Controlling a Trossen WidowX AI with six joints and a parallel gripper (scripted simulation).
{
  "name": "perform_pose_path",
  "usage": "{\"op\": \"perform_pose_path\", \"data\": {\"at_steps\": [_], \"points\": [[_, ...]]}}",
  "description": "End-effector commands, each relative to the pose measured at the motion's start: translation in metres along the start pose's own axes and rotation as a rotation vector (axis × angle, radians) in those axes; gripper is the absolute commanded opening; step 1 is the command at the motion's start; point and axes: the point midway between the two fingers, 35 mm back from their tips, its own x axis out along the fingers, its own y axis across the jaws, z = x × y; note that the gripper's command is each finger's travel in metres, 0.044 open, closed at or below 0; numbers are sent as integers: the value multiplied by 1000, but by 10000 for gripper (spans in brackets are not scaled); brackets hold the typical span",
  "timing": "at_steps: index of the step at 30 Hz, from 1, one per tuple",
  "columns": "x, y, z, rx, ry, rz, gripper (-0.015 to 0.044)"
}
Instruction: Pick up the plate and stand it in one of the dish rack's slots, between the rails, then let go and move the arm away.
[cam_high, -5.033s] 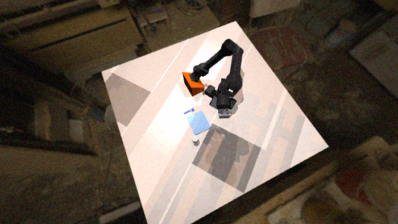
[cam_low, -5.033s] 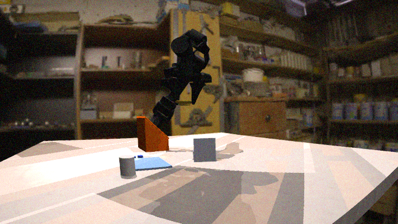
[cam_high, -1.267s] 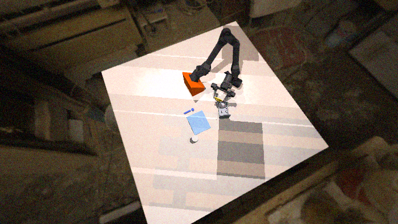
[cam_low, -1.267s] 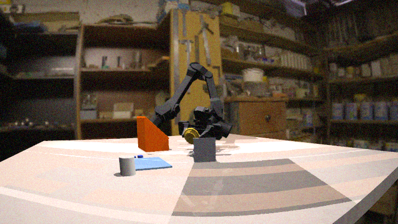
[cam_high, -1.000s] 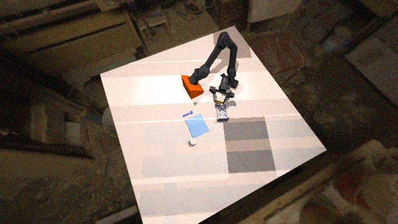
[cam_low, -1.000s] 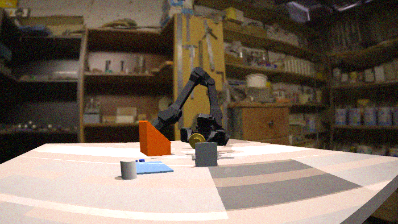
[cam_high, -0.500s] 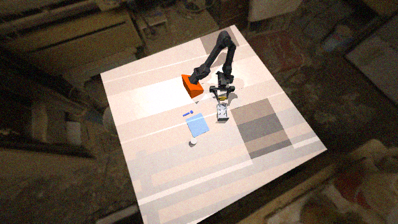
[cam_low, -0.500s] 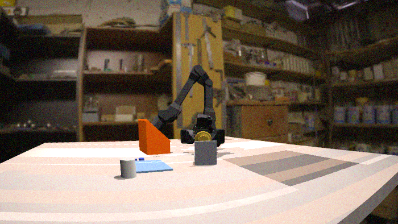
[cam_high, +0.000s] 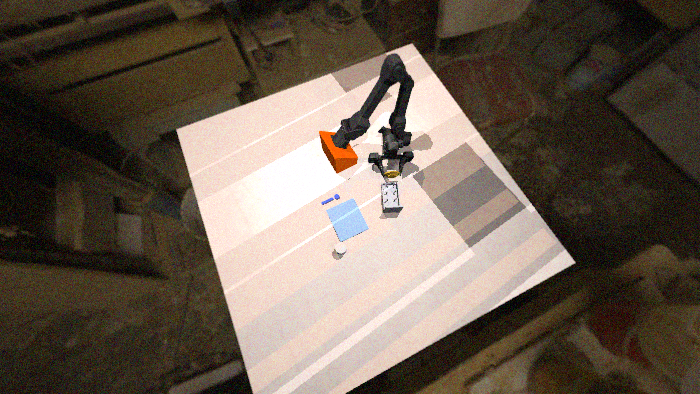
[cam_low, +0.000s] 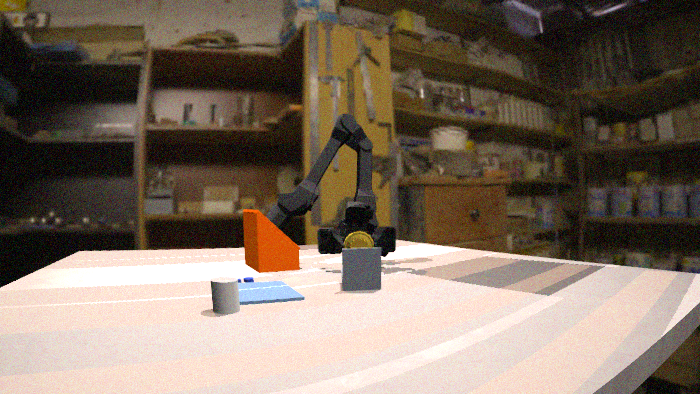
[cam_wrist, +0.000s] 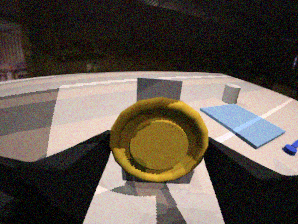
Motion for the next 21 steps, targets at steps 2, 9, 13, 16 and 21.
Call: {"op": "perform_pose_path", "data": {"at_steps": [2, 9, 13, 16, 21], "points": [[8, -2, 2, -7, 0, -6, 0], [18, -2, 3, -3, -1, -2, 0], [19, -2, 3, -3, -1, -2, 0], [24, -2, 4, -1, 0, -2, 0], [31, -2, 5, 1, -1, 0, 0]]}}
